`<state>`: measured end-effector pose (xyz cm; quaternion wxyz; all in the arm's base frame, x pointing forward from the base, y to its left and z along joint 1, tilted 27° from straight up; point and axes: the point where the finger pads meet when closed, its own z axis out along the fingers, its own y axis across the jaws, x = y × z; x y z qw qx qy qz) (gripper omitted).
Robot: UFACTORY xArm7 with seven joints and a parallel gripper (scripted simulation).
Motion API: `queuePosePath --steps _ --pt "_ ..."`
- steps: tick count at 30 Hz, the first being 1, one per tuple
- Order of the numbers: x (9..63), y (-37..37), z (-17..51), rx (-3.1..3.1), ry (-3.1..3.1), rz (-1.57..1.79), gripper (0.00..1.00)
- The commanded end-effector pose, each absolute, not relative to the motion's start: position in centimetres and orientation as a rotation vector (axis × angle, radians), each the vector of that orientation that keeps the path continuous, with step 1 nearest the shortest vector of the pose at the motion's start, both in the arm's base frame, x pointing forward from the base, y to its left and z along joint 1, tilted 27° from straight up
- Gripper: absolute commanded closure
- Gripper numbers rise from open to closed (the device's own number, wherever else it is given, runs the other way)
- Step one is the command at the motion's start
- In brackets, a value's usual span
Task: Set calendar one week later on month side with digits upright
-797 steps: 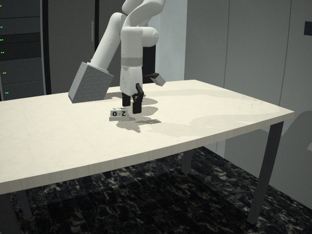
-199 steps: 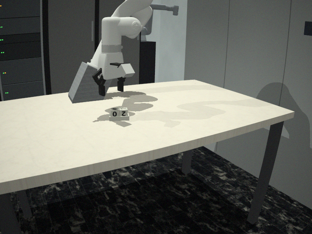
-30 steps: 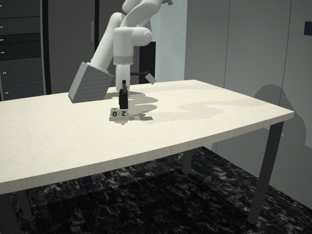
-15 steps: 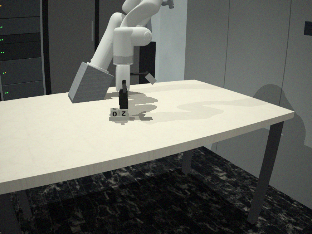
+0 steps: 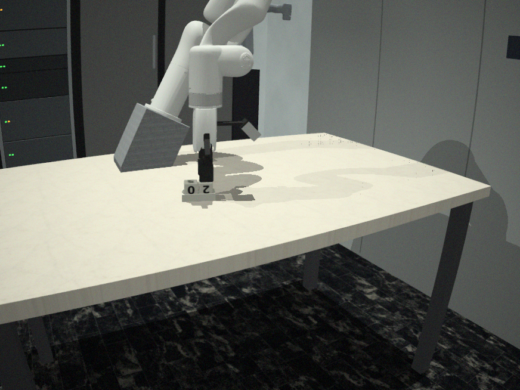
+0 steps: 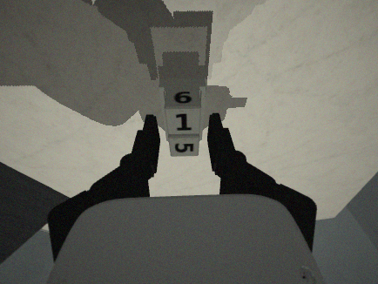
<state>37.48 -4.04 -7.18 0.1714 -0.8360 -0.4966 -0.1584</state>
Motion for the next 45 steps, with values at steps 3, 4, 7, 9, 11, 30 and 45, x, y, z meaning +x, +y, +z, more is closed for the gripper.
queuePosePath --steps 3,4,7,9,11,30,45 --pt "37.6 -4.2 -7.1 -2.377 -1.410 -0.453 0.51" --pt "37.6 -4.2 -7.1 -2.377 -1.410 -0.453 0.51" --pt "37.6 -4.2 -7.1 -2.377 -1.410 -0.453 0.51" --pt "37.6 -4.2 -7.1 -2.377 -1.410 -0.453 0.51" --pt "37.6 -4.2 -7.1 -2.377 -1.410 -0.453 0.51" --pt "37.6 -4.1 -7.2 -2.377 -1.410 -0.453 0.51" --pt "37.8 -3.3 -8.8 -2.377 -1.410 -0.453 0.51"
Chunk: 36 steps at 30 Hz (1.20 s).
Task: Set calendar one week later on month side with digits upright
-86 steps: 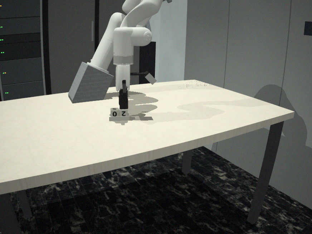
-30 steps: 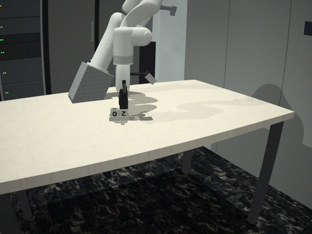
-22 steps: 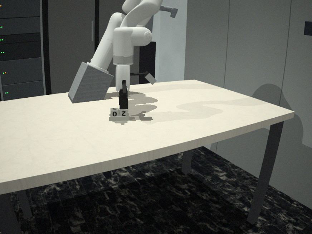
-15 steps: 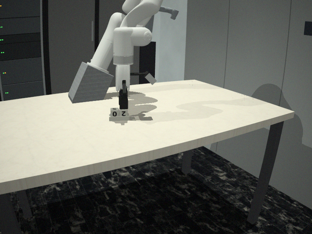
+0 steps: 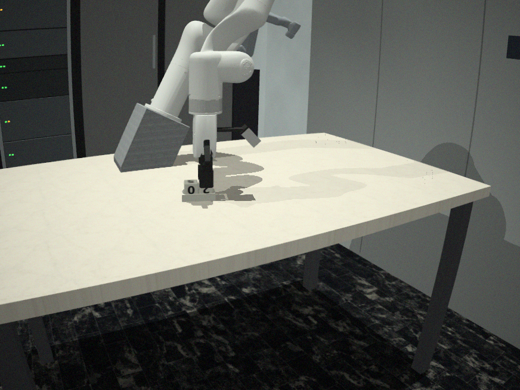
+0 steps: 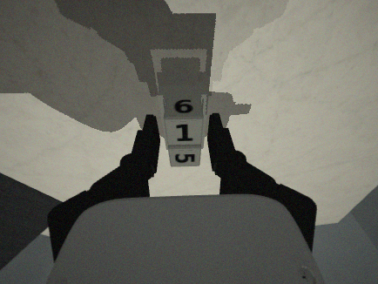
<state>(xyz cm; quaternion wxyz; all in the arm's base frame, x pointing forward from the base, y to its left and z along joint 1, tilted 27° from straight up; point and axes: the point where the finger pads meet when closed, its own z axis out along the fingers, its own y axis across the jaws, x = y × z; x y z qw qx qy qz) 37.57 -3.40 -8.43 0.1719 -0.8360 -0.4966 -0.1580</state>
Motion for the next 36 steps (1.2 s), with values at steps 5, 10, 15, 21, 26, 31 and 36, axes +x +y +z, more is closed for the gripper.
queuePosePath --steps 5,10,15,21,26,31,36 --pt "37.84 -3.06 -9.40 -2.377 -1.410 -0.453 0.51" --pt "37.86 -2.95 -9.62 -2.377 -1.410 -0.453 0.51" --pt "37.86 -2.94 -9.62 -2.377 -1.410 -0.453 0.51" --pt "37.86 -2.94 -9.62 -2.377 -1.410 -0.453 0.51" --pt "37.86 -2.94 -9.62 -2.377 -1.410 -0.453 0.51" --pt "37.86 -2.94 -9.62 -2.377 -1.410 -0.453 0.51" --pt "37.86 -2.94 -9.62 -2.377 -1.410 -0.453 0.51"
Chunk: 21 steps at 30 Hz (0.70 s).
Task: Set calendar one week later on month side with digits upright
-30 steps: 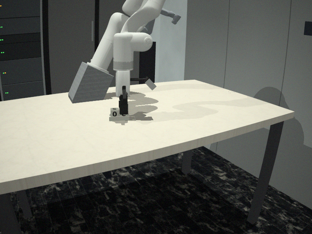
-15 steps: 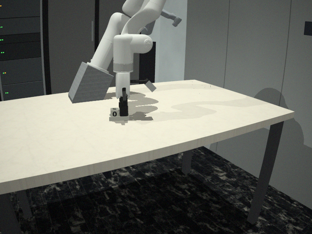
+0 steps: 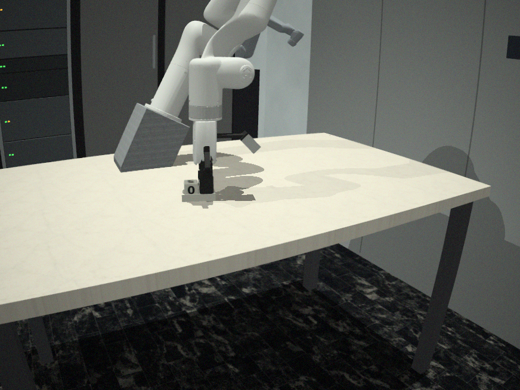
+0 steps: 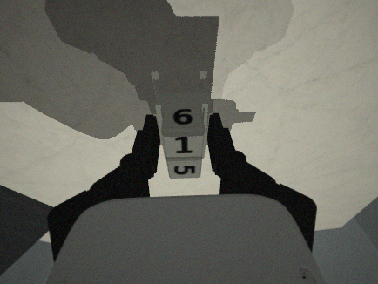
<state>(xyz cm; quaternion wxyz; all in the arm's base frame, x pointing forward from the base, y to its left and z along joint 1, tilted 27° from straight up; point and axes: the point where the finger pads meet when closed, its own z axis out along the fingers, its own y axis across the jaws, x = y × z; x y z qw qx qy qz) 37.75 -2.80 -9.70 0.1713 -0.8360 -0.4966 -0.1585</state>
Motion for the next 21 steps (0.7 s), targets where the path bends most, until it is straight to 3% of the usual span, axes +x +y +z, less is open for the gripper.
queuePosePath --steps 1,10,11,21 --pt "37.86 -2.94 -9.62 -2.377 -1.410 -0.453 0.51" --pt "37.86 -2.94 -9.62 -2.377 -1.410 -0.453 0.51" --pt "37.86 -2.94 -9.62 -2.377 -1.410 -0.453 0.71" --pt "37.86 -2.94 -9.62 -2.377 -1.410 -0.453 0.71"
